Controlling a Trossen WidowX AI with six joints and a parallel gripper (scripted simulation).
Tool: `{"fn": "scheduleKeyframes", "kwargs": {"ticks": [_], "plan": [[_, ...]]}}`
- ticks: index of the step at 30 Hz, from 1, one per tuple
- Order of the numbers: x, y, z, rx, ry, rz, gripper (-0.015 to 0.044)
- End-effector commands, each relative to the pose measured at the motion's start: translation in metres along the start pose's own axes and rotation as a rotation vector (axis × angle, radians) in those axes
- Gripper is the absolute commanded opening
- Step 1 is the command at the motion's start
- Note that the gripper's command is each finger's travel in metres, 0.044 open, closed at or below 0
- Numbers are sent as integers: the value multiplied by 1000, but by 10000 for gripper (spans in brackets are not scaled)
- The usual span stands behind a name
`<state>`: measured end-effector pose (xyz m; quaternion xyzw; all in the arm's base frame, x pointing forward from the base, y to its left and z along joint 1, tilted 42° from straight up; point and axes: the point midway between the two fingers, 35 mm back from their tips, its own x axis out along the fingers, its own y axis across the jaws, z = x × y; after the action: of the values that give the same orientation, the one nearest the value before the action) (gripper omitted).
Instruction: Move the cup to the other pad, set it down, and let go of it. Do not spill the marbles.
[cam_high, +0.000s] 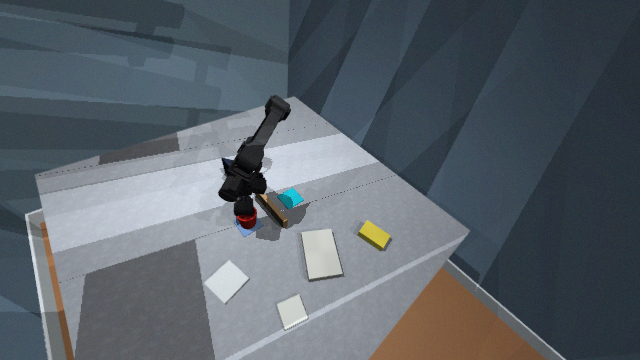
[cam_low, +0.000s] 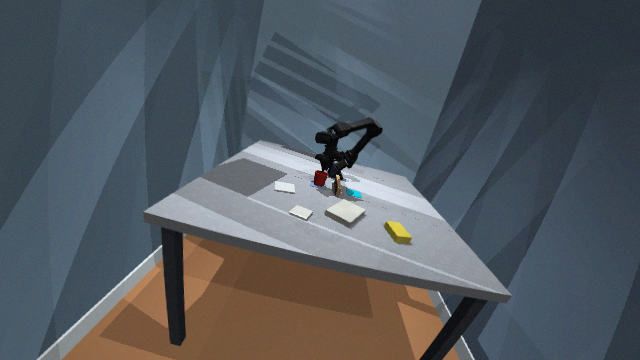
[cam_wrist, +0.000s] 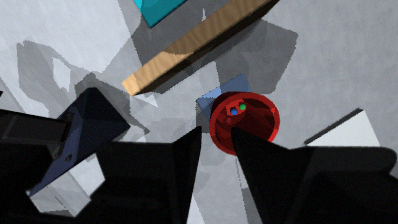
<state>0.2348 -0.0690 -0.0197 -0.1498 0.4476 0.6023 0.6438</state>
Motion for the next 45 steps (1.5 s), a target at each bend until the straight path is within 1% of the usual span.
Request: {"fn": "scheduleKeyframes", "kwargs": {"ticks": [1, 23, 28, 31, 41, 45], "plan": [[7, 1, 1, 5, -5, 3, 148], [42, 2, 2, 4, -7, 4, 148], [45, 3, 2, 4, -7, 4, 148], [43, 2, 1, -1, -3, 4, 69], [43, 2, 1, -1, -3, 4, 2], [41, 2, 1, 0, -3, 3, 0]]}}
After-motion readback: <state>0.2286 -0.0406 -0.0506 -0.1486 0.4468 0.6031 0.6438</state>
